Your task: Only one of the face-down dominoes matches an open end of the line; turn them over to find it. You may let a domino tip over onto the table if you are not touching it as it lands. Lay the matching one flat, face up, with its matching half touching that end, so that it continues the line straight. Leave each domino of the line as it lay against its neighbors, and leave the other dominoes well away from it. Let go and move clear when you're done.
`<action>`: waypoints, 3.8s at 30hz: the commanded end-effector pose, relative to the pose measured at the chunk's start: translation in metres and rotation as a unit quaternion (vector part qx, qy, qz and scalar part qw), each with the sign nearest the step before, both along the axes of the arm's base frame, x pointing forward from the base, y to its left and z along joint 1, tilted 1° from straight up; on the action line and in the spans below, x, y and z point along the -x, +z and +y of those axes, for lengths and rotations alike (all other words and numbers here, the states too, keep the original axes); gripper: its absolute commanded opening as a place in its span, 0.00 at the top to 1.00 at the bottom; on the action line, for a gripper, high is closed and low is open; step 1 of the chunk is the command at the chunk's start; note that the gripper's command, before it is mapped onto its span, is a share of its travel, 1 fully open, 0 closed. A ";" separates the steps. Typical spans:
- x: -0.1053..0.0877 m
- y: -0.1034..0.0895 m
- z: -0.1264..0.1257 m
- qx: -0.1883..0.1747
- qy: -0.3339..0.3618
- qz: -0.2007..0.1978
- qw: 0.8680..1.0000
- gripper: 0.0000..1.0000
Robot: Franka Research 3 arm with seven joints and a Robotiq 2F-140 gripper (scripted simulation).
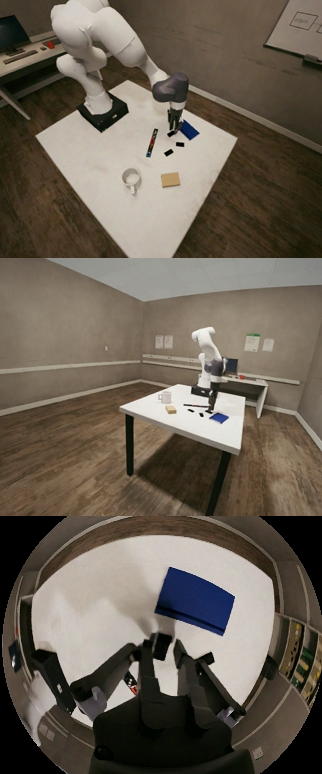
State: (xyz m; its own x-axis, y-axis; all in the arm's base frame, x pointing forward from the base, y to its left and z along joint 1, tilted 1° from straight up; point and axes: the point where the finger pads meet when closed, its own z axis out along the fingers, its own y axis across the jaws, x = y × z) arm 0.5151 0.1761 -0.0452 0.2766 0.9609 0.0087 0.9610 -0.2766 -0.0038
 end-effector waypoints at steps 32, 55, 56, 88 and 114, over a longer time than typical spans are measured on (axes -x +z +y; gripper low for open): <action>0.001 0.000 0.000 0.000 -0.004 0.000 1.000 0.66; 0.001 0.000 0.000 0.000 -0.004 0.000 1.000 0.66; 0.001 0.000 0.000 0.000 -0.004 0.000 1.000 0.66; 0.002 0.000 -0.001 0.000 -0.004 0.000 1.000 0.66; 0.001 0.012 0.003 0.061 -0.004 0.019 0.998 0.66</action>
